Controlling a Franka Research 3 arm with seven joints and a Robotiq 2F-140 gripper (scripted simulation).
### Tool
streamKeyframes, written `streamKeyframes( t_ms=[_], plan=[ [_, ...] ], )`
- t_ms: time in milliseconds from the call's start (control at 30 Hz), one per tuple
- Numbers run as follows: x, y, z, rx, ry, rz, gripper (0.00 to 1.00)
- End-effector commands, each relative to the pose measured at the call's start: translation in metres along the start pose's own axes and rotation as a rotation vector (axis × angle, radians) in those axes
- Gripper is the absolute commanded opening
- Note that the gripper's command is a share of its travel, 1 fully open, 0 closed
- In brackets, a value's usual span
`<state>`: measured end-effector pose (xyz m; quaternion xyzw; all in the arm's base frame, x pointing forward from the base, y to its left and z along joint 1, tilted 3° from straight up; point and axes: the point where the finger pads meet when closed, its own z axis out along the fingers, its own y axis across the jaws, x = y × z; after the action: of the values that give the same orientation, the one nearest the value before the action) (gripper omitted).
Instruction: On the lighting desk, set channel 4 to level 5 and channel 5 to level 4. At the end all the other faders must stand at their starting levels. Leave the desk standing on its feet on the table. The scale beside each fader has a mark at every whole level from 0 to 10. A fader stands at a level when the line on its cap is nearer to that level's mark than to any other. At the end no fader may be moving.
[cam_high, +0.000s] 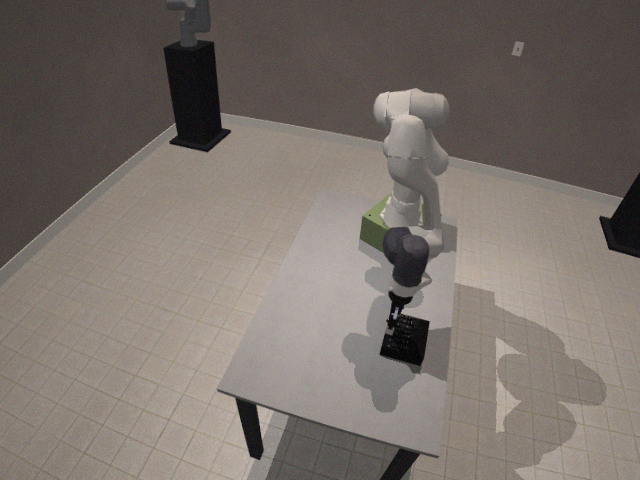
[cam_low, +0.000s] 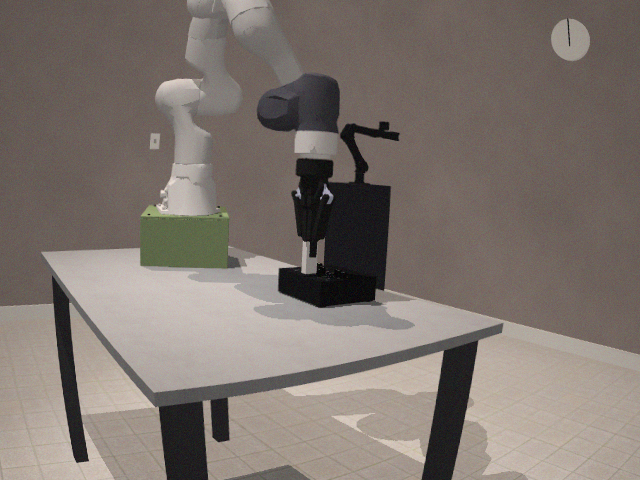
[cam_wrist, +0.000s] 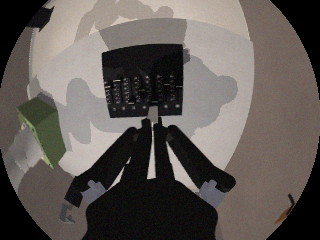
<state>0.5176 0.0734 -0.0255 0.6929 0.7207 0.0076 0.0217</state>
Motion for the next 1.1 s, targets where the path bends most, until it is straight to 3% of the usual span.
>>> streamKeyframes(
  t_ms=[0,1067],
  plan=[
    [0.001,0.002,0.000,-0.004,0.001,0.009,0.00],
    [0.015,0.002,0.000,-0.004,0.001,0.009,0.00]
  ],
)
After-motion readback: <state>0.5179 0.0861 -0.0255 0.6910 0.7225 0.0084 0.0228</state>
